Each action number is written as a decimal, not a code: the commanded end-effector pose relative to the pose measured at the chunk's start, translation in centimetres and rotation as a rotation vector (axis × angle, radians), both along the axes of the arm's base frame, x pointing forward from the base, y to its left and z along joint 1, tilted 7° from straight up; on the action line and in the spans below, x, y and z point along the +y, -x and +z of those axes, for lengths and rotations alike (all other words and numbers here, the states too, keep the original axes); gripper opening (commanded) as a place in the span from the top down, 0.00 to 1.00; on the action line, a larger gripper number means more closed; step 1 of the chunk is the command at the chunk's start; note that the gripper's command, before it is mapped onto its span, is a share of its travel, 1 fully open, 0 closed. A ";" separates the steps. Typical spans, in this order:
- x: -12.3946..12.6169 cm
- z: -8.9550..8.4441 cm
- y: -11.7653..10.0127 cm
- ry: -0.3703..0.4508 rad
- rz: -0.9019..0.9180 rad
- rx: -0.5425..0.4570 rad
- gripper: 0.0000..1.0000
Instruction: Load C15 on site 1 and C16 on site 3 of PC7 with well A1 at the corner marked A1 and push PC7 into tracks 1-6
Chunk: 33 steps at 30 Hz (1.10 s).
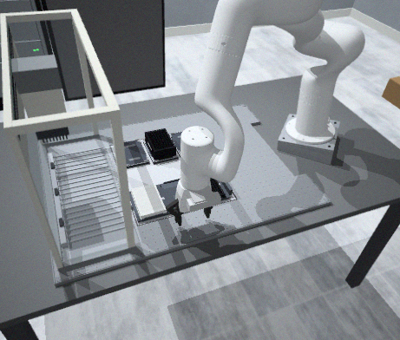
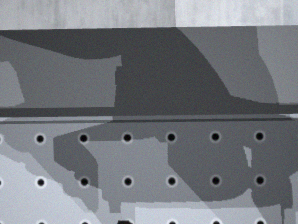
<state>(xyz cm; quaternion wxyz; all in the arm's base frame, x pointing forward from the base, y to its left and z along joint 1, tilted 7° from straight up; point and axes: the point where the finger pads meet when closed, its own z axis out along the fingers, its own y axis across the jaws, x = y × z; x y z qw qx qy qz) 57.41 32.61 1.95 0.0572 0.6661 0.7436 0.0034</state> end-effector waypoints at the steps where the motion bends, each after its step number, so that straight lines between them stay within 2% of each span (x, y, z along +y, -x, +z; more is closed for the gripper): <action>1: 0.1 0.8 0.0 -0.001 0.000 -0.002 0.00; 33: 0.4 5.4 0.4 -0.001 0.000 -0.002 0.00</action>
